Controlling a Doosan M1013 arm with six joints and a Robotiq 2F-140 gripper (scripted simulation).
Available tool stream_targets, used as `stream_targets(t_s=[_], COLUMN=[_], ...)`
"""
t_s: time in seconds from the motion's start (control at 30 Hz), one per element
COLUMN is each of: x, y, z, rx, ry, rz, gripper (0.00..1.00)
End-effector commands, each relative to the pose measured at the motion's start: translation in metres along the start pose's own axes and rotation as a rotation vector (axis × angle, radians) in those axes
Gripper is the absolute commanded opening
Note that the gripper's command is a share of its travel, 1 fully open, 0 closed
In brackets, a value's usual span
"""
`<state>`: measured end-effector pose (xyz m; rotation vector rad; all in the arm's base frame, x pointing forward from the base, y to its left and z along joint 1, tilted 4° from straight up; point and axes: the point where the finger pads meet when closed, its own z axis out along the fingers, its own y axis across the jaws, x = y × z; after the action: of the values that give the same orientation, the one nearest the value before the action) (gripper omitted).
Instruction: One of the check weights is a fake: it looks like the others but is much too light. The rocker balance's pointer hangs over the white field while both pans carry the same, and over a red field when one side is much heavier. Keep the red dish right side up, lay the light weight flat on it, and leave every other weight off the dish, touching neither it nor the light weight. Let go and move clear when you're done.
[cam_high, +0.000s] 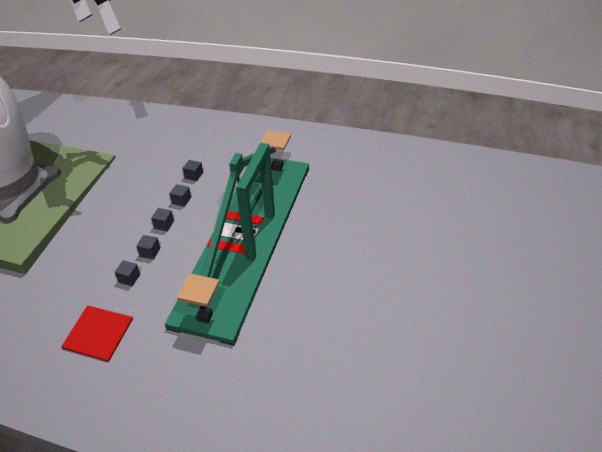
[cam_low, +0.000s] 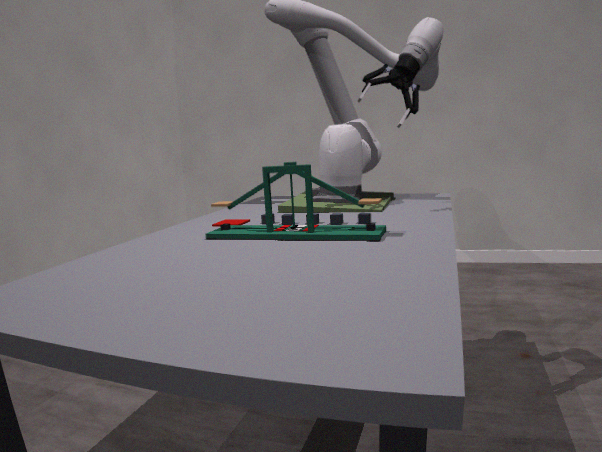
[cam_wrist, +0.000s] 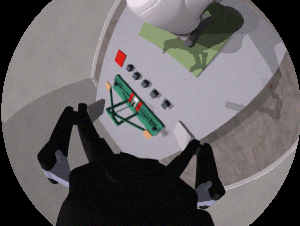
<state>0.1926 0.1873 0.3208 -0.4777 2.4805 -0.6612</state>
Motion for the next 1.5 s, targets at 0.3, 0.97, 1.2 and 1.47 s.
stream_targets(t_s=[0.3,0.97,1.2,1.47], x=[0.008,-0.019,-0.037,-0.049], y=[0.032,0.062,0.060,0.054], z=[0.058,0.148,0.180,0.202], rx=[-0.112,-0.377,-0.453,-0.497], ry=[0.261,0.493,0.514,0.515], rz=[0.004,0.181,0.271,0.336], gripper=[1.00,1.00,1.00,1.00])
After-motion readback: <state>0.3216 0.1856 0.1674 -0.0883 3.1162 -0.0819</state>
